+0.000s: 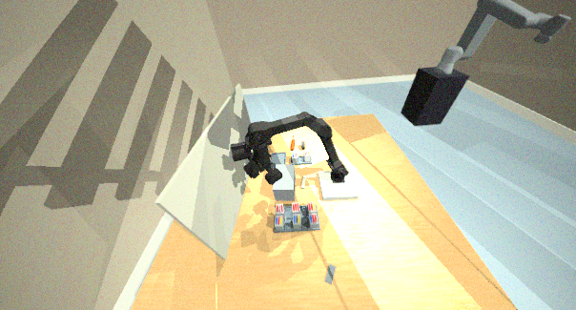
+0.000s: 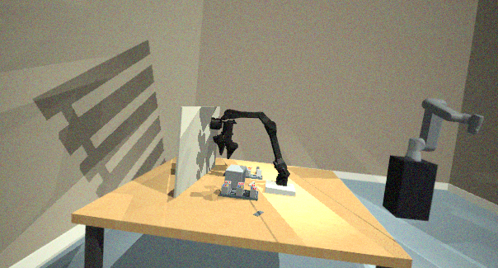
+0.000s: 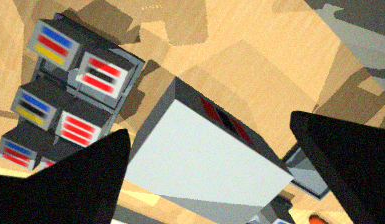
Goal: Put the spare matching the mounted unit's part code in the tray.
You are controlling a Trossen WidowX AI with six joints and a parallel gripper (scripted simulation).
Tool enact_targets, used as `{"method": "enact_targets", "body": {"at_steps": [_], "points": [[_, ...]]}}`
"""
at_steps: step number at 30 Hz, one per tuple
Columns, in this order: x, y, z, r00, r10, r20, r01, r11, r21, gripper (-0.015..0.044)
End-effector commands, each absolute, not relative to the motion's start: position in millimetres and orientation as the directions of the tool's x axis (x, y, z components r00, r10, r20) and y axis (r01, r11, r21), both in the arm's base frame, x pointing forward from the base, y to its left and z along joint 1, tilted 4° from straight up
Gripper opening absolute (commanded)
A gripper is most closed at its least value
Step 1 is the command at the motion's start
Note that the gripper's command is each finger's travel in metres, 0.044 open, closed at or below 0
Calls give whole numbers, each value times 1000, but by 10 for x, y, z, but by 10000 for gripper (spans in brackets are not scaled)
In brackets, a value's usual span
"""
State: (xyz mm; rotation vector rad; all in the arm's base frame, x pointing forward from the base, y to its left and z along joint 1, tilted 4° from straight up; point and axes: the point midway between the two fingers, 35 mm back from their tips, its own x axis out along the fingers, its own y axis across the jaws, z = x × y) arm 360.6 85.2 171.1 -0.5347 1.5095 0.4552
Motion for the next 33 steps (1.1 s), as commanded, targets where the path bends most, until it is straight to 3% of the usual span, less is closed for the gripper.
{"method": "enact_targets", "body": {"at_steps": [1, 6, 20, 25, 33], "points": [[3347, 1460, 1460, -4, -34, -999, -961, 276, -6, 440], [3181, 1718, 1334, -16, -36, -999, -999, -34, 17, 440], [3174, 1729, 1329, -16, -37, -999, -999, -47, 18, 440], [3176, 1723, 1088, -16, -37, -999, -999, -47, 18, 309], [3167, 1714, 930, -16, -37, -999, -999, -47, 18, 300]]}}
